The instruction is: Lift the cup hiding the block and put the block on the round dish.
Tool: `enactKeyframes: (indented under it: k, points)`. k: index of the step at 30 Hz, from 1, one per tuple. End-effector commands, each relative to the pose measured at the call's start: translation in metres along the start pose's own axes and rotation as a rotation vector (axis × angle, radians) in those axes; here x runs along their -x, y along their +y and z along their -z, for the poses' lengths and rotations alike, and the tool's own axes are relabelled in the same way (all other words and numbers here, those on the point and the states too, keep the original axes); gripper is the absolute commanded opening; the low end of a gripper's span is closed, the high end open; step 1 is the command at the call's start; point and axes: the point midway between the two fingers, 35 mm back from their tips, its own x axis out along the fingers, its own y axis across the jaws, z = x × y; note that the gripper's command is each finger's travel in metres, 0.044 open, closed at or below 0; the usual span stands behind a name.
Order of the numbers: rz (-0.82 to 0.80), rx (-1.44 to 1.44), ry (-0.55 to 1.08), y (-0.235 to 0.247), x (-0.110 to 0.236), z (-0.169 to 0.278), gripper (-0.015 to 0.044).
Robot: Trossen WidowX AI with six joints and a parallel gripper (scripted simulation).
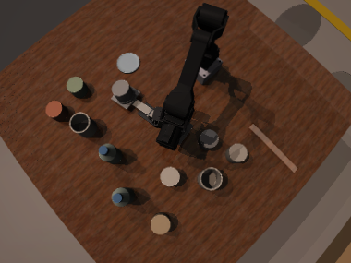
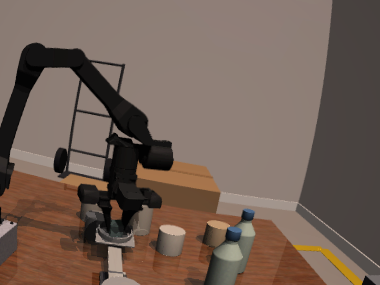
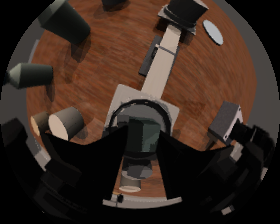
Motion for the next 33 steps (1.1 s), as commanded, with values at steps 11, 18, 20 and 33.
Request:
enactKeyframes:
  k: [11, 18, 20, 33]
  points:
    - [-0.002, 0.003, 0.002, 0.004, 0.028, 0.000, 0.0000]
    - [-0.002, 0.003, 0.002, 0.004, 0.065, 0.000, 0.0000]
    - [-0.002, 0.003, 0.002, 0.003, 0.076, 0.000, 0.0000]
    - [-0.006, 0.019, -0.002, 0.002, 0.089, -0.022, 0.0000]
